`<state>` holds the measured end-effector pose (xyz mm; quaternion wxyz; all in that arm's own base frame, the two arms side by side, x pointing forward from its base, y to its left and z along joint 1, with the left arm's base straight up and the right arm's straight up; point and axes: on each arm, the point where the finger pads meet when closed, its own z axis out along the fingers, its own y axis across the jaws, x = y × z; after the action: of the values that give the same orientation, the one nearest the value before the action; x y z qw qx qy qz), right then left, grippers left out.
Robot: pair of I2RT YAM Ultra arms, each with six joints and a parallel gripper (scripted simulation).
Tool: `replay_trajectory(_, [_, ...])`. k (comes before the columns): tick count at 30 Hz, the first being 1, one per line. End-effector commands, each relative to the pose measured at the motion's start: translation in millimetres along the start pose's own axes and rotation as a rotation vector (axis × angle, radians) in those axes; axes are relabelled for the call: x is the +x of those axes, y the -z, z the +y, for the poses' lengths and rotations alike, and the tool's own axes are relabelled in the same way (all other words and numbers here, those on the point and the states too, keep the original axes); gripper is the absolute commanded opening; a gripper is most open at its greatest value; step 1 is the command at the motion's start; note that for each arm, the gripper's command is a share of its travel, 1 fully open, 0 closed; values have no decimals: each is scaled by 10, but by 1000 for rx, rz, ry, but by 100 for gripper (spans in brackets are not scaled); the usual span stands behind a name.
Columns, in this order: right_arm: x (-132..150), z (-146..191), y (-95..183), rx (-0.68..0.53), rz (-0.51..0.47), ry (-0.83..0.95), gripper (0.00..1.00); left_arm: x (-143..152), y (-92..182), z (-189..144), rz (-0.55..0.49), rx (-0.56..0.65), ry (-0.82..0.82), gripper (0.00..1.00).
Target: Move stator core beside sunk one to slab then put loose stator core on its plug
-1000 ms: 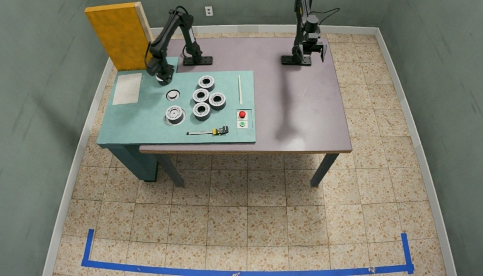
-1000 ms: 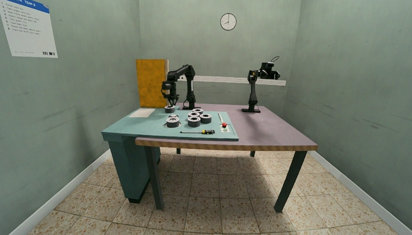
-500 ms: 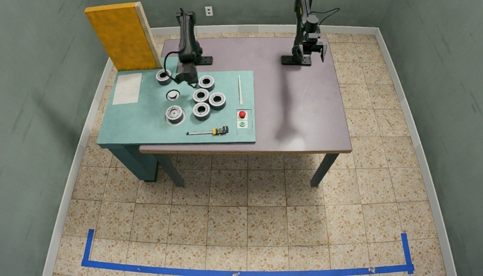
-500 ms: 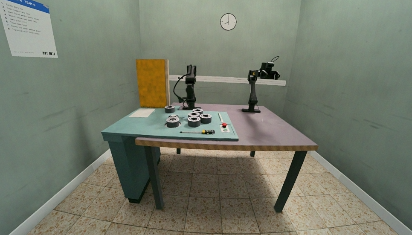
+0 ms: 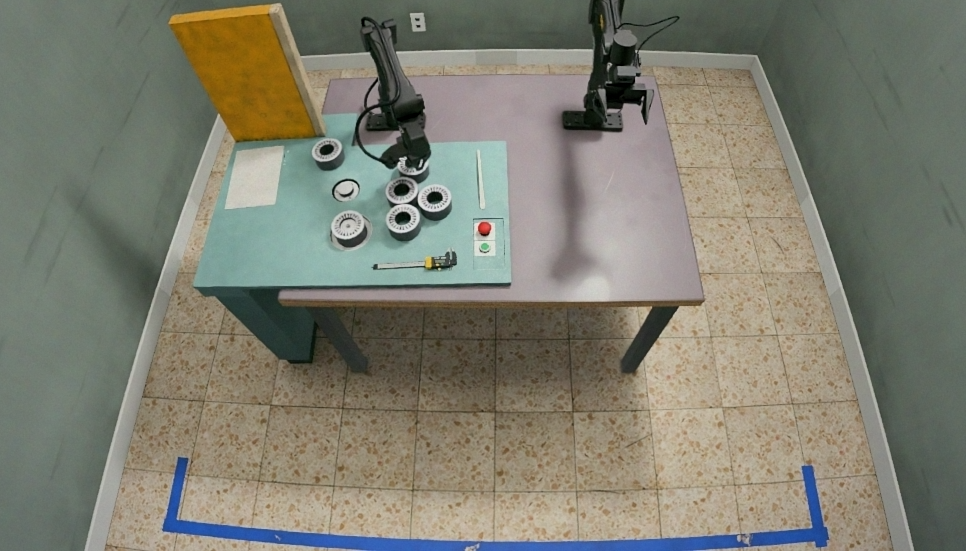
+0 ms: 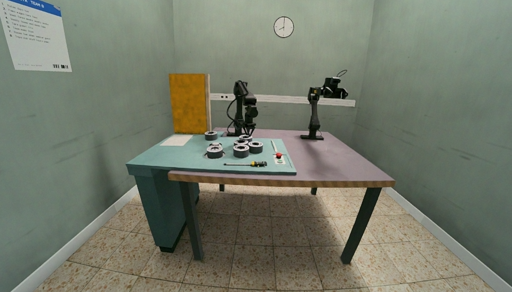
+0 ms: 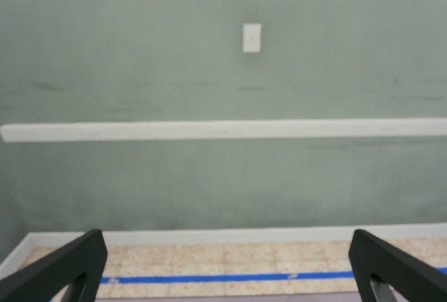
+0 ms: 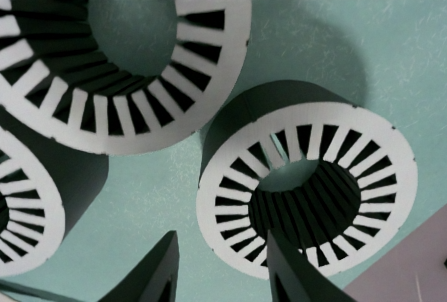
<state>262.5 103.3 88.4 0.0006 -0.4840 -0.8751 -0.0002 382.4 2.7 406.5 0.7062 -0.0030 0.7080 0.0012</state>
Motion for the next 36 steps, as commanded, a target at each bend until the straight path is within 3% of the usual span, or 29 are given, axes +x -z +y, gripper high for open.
replay_trajectory(1, [-83,-20,105,-14,-26,-24,37,-261,53,16,-84,-6,-7,100])
replay_trajectory(9, [-16,-26,50,7,-17,-3,37,-261,53,16,-84,-6,-7,100])
replay_trajectory(10, [-36,1,-141,14,-16,-1,37,-261,53,16,-84,-6,-7,100])
replay_trajectory(21, [-54,-1,-165,-3,-19,-2,37,-261,53,16,-84,-6,-7,100])
replay_trajectory(23, [-71,22,-304,2,-18,-2,37,-261,53,16,-84,-6,-7,100])
replay_trajectory(32, [-92,20,-426,-6,-21,-8,37,-261,53,16,-84,-6,-7,100])
replay_trajectory(36, [-91,132,-232,-62,-32,-5,37,-261,53,16,-84,-6,-7,100])
